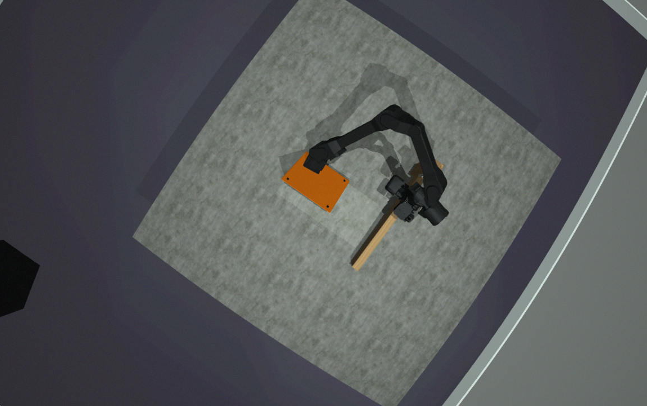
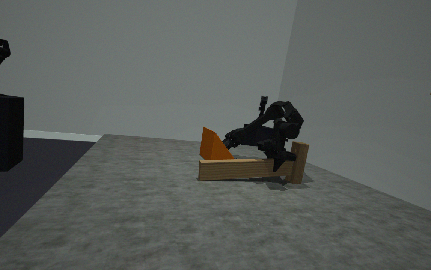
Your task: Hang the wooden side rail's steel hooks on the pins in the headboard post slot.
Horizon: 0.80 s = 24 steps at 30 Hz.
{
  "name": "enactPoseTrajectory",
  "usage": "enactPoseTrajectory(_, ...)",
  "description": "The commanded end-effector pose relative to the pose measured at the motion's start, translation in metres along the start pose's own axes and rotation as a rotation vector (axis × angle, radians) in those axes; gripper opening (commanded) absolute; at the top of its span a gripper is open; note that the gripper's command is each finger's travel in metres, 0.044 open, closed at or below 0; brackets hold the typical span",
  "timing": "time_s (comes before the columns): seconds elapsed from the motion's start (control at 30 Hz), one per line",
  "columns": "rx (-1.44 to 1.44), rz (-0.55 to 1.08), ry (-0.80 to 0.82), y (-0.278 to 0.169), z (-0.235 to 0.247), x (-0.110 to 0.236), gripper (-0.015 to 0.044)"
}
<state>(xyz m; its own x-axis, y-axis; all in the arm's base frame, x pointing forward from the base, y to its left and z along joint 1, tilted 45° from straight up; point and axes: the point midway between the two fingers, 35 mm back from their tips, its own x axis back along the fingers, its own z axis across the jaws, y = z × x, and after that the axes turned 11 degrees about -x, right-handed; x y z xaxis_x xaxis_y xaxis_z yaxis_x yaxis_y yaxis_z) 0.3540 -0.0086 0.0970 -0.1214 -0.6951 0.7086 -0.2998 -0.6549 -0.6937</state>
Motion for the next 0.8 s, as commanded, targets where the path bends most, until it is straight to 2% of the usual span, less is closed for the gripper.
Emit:
enactPoseTrajectory(0.0, -0.003, 0.002, 0.008, -0.0016, -0.0001, 0.0026, 0.0000)
enactPoseTrajectory(0.77, -0.003, 0.002, 0.008, -0.0042, -0.0001, 0.0029, 0.0000)
